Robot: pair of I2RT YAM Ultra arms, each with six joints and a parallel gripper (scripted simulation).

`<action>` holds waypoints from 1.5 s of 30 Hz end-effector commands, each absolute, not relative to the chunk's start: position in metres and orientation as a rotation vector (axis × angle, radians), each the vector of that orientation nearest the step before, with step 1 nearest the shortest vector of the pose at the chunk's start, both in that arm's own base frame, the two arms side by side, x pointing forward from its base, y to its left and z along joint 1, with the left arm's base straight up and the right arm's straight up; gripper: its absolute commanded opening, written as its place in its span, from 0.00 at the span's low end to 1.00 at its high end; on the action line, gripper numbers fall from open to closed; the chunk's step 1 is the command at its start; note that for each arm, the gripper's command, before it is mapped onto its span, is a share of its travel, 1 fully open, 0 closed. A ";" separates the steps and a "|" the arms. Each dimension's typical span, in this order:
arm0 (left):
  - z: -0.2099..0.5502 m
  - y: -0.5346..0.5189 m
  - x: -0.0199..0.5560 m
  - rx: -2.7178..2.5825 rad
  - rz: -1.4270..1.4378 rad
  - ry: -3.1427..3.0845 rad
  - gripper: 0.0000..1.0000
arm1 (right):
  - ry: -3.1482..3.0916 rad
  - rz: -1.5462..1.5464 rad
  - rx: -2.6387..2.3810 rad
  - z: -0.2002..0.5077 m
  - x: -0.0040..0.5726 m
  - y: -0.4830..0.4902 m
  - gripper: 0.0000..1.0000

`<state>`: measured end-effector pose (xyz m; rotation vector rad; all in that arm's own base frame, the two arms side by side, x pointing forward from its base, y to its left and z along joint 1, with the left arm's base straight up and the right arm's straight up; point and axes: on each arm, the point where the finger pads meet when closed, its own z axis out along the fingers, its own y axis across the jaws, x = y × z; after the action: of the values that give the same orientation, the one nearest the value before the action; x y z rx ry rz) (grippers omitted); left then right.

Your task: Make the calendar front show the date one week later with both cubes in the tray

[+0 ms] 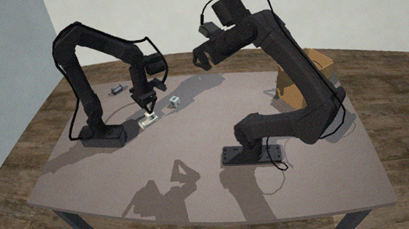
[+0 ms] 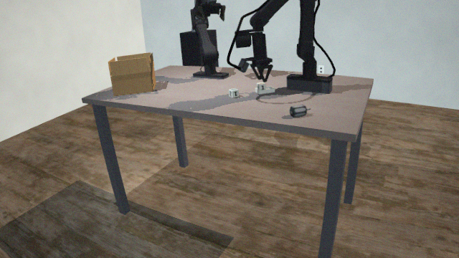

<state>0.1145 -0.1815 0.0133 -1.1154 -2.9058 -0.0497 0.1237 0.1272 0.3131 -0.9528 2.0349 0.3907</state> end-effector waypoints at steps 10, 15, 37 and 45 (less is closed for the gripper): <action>0.018 -0.193 0.117 -1.199 0.020 -2.922 0.55 | 2.038 0.391 -0.963 0.315 0.121 0.126 1.00; 0.008 -0.191 0.115 -1.193 0.001 -2.907 0.55 | 2.038 0.391 -0.963 0.315 0.121 0.126 1.00; -0.011 -0.194 0.115 -1.206 0.011 -2.911 0.47 | 2.038 0.391 -0.963 0.315 0.121 0.126 1.00; -0.011 -0.190 0.116 -1.197 0.009 -2.913 0.35 | 2.038 0.391 -0.963 0.315 0.121 0.126 1.00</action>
<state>0.1144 -0.1858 -0.0149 -1.1682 -2.8991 -0.0293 0.1237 0.1272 0.3131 -0.9528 2.0349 0.3907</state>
